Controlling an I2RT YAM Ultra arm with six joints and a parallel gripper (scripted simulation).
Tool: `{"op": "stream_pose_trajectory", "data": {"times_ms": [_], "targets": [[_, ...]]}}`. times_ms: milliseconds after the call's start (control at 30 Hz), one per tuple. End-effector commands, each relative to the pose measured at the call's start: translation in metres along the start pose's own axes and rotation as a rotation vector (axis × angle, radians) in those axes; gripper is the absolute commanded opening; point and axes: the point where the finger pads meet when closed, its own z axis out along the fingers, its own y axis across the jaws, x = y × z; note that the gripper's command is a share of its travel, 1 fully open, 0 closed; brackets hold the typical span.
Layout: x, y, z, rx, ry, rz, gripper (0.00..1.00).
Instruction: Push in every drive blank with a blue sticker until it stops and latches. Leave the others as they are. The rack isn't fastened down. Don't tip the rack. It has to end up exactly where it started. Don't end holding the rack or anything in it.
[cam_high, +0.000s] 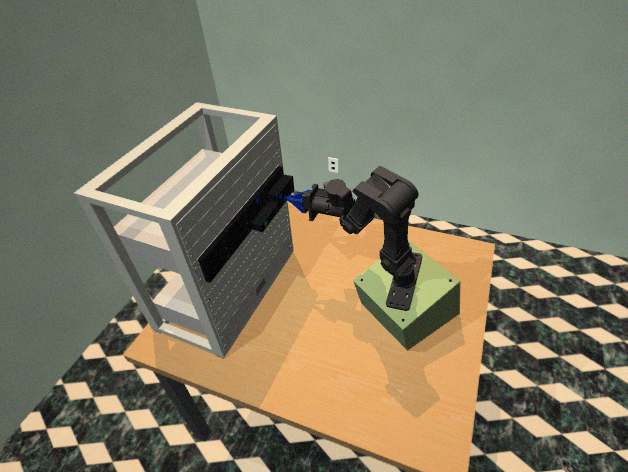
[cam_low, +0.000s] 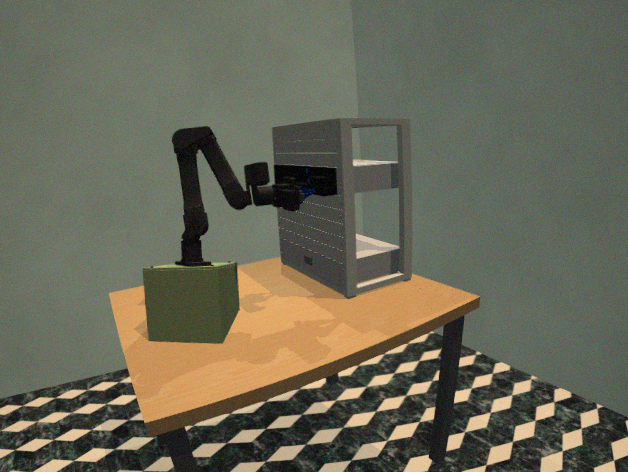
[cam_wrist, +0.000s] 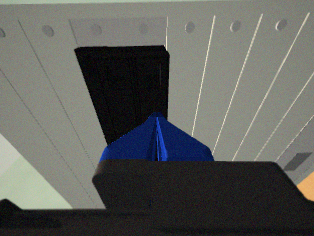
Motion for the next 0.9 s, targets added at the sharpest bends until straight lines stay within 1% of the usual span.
{"op": "stream_pose_trajectory", "data": {"times_ms": [0, 433, 567, 633, 667, 733, 867], "targets": [[-0.003, 0.019, 0.01, -0.057, -0.008, -0.039, 0.0], [-0.003, 0.019, 0.01, -0.057, -0.008, -0.039, 0.0], [-0.001, 0.02, 0.016, -0.055, 0.001, -0.037, 0.0], [-0.003, 0.016, 0.02, -0.034, -0.005, -0.028, 0.0], [-0.003, 0.016, 0.02, -0.034, -0.005, -0.028, 0.0], [-0.005, 0.02, 0.02, -0.049, -0.007, -0.035, 0.0], [-0.005, 0.021, 0.02, -0.051, -0.008, -0.036, 0.0]]}}
